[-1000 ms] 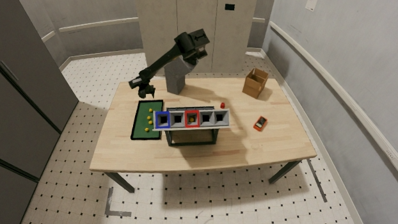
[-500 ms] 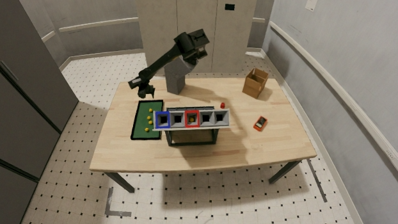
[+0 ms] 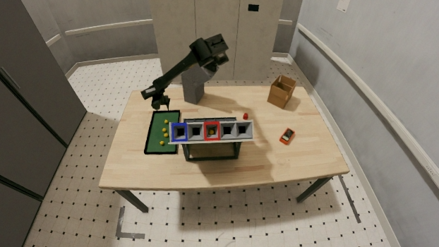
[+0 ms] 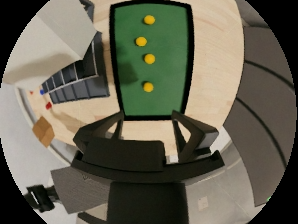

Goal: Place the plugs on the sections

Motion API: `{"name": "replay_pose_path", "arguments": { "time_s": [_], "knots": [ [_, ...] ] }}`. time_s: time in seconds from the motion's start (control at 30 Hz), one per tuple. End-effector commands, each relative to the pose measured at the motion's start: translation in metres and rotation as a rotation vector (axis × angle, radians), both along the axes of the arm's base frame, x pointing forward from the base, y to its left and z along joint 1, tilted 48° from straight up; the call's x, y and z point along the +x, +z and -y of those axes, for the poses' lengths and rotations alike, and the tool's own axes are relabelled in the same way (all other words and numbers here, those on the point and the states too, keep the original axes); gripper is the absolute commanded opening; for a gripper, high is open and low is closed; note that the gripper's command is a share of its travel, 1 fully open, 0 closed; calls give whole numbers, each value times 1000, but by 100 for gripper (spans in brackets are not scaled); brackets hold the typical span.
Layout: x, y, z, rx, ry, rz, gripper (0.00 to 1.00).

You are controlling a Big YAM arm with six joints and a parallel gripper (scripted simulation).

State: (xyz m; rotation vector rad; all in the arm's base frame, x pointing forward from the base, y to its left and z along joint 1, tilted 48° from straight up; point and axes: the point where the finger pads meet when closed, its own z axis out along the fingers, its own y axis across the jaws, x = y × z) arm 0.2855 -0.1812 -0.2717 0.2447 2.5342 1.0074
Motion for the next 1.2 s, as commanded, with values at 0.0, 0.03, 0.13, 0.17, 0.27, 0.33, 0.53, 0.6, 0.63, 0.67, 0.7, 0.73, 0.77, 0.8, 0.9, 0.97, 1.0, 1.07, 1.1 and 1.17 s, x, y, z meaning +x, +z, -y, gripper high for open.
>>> {"name": "replay_pose_path", "arguments": {
  "time_s": [0.0,0.03,0.13,0.17,0.27,0.33,0.53,0.6,0.63,0.67,0.7,0.73,0.77,0.8,0.9,0.97,1.0,1.07,1.1,1.17],
  "knots": [
    [20,-25,-14,-2,1,-9,80],
    [24,-30,-19,-2,1,-9,80],
    [34,-45,-34,-1,1,-10,80],
    [37,-50,-38,-1,1,-10,80],
    [48,-64,-53,0,1,-11,80],
    [48,-64,-53,0,1,-11,80],
    [47,-64,-53,0,17,-1,80],
    [47,-64,-54,0,23,2,80],
    [47,-64,-54,0,25,3,80],
    [47,-64,-54,0,28,5,80],
    [47,-64,-54,0,31,7,80],
    [47,-64,-54,0,33,8,80],
    [47,-64,-54,0,36,10,80],
    [46,-64,-54,0,39,12,80],
    [46,-64,-54,0,41,13,80],
    [48,-66,-56,0,41,11,80],
    [49,-67,-57,0,41,11,80],
    [50,-70,-60,1,40,9,80],
    [51,-71,-61,1,40,8,80],
    [52,-73,-63,1,39,6,80]
  ]
}}
